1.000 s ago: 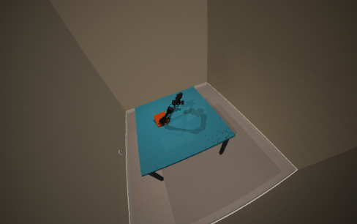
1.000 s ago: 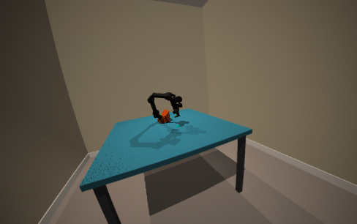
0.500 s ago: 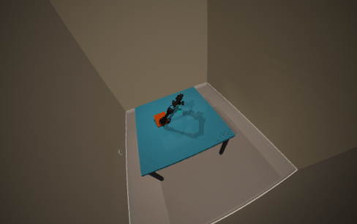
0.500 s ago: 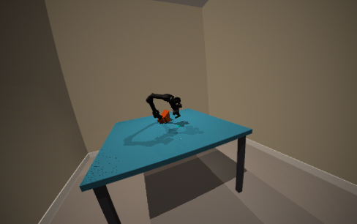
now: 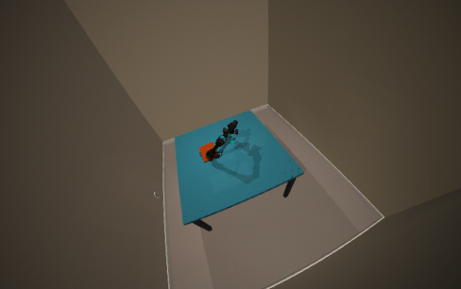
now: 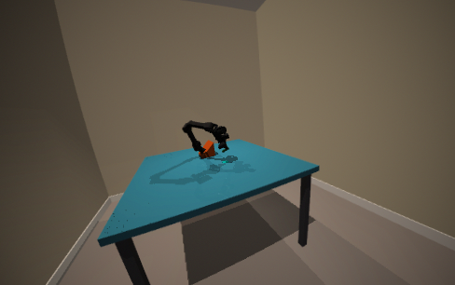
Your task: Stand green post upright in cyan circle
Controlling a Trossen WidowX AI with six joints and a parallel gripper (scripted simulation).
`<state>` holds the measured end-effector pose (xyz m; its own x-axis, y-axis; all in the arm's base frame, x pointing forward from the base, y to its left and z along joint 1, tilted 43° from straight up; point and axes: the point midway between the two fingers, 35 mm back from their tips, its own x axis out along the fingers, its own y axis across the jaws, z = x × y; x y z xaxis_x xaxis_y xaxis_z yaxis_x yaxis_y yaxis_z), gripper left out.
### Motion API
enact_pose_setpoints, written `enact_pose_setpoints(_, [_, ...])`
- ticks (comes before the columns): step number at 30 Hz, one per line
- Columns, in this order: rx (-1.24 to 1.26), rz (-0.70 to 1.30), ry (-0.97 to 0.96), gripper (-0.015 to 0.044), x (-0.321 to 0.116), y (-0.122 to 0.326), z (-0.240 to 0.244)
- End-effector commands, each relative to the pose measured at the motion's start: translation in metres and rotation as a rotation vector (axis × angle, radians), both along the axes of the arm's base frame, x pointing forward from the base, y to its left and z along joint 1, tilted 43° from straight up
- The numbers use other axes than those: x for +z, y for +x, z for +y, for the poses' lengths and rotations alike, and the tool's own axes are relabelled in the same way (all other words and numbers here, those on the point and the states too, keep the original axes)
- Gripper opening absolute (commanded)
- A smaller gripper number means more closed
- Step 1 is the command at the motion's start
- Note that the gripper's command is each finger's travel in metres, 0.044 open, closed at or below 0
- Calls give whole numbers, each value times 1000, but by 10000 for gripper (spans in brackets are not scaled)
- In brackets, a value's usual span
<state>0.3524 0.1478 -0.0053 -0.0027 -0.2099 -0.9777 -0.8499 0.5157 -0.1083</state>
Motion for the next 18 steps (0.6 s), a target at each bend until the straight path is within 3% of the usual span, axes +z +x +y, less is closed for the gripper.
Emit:
enact_pose_setpoints(1, [3, -5, 30, 23, 0, -1, -1])
enact_pose_setpoints(18, [16, -47, 150, 23, -2, 1, -3])
